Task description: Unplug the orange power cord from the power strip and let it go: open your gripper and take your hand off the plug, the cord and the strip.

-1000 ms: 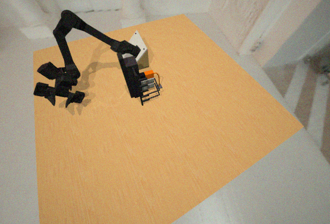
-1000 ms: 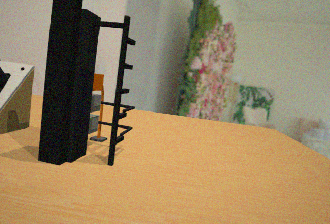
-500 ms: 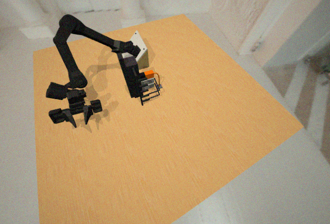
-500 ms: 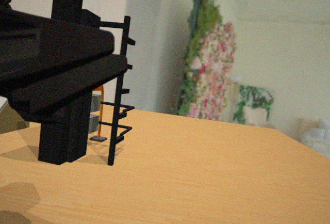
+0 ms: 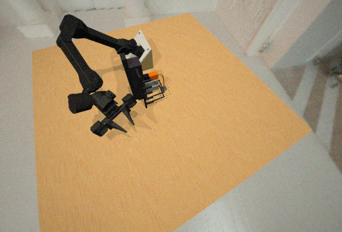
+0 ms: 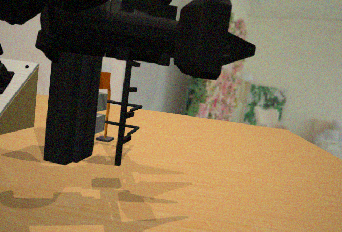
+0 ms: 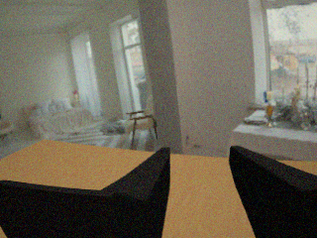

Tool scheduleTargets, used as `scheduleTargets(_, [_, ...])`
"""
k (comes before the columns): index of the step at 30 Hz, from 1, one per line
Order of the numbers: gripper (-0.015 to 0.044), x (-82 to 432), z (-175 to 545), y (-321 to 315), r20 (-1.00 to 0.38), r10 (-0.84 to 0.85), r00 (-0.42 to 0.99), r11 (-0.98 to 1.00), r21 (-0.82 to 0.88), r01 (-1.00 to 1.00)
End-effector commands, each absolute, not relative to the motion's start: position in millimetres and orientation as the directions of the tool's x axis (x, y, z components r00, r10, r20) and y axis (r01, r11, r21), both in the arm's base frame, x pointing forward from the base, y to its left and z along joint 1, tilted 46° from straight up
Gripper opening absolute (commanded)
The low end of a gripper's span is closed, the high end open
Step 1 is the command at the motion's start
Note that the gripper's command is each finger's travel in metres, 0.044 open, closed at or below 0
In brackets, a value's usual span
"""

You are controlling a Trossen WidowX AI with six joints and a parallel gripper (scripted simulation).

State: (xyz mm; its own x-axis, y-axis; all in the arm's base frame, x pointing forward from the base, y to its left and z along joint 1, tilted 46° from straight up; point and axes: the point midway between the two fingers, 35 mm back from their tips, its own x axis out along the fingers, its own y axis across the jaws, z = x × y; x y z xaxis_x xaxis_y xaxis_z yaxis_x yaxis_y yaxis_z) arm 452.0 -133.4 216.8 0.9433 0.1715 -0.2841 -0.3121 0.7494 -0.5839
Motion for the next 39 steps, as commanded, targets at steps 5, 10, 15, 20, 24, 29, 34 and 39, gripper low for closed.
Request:
scheduleTargets(5, [0.0160, 469.9, 161.2, -39.0, -0.526, 0.235, 0.817, 0.759, -0.426, -0.493])
scheduleTargets(10, [0.0160, 466.2, 128.7, 14.0, -0.653, 0.235, 0.720, 0.725, -0.376, -0.577])
scheduleTargets(15, [0.0160, 461.3, 108.1, 44.2, -0.719, 0.210, 0.662, 0.690, -0.371, -0.622])
scheduleTargets(20, [0.0160, 441.4, 78.6, 60.1, -0.820, 0.151, 0.552, 0.662, -0.330, -0.672])
scheduleTargets(24, [0.0160, 393.4, 36.1, 73.4, -0.947, -0.002, 0.322, 0.599, -0.259, -0.758])
scheduleTargets(29, [0.0160, 327.1, 10.5, 74.7, -0.960, -0.275, 0.052, 0.466, -0.181, -0.866])
scheduleTargets(34, [0.0160, 280.0, 15.1, 66.4, -0.838, -0.539, -0.083, 0.304, -0.102, -0.947])
scheduleTargets(39, [0.0160, 258.9, 28.8, 60.6, -0.709, -0.698, -0.102, 0.178, -0.034, -0.983])
